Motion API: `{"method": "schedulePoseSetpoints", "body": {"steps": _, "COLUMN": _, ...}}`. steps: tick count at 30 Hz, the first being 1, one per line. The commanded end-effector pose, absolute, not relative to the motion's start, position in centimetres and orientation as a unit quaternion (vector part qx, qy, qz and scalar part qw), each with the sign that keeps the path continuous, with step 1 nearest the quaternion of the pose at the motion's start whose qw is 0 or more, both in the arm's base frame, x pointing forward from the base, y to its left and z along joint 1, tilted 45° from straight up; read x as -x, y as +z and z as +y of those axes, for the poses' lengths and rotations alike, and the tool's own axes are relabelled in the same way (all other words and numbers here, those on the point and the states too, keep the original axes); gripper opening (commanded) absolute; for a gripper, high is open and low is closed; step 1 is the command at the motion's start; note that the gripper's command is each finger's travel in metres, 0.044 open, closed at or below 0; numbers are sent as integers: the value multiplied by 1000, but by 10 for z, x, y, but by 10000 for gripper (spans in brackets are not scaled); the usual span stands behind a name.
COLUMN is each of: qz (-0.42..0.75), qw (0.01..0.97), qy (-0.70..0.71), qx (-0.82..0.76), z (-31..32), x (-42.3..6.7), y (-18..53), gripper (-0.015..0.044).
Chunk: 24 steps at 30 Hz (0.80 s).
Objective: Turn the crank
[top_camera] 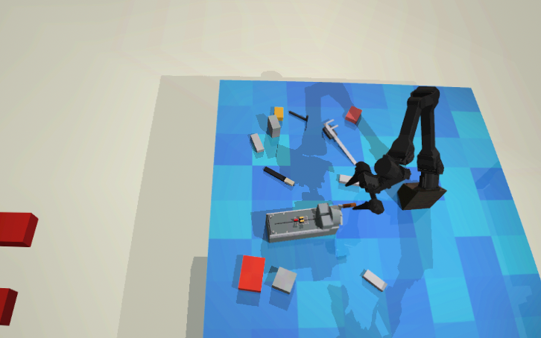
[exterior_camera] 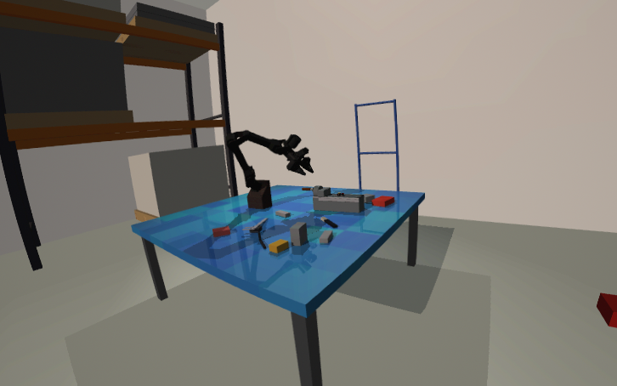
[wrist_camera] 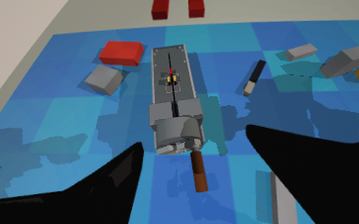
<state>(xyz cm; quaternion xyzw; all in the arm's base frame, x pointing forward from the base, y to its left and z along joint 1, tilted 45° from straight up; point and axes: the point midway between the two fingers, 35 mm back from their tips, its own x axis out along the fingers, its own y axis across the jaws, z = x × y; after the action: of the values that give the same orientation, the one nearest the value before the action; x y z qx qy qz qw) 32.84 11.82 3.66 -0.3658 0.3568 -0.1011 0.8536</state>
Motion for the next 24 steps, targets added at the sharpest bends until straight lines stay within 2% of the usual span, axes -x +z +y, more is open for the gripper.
{"method": "schedulePoseSetpoints", "body": {"steps": 1, "qz": 367, "qw": 847, "qy": -97, "qx": 372, "z": 122, "x": -341, "y": 40, "gripper": 440}}
{"method": "schedulePoseSetpoints", "body": {"steps": 24, "qz": 430, "qw": 798, "qy": -37, "qx": 420, "z": 125, "x": -445, "y": 43, "gripper": 440}}
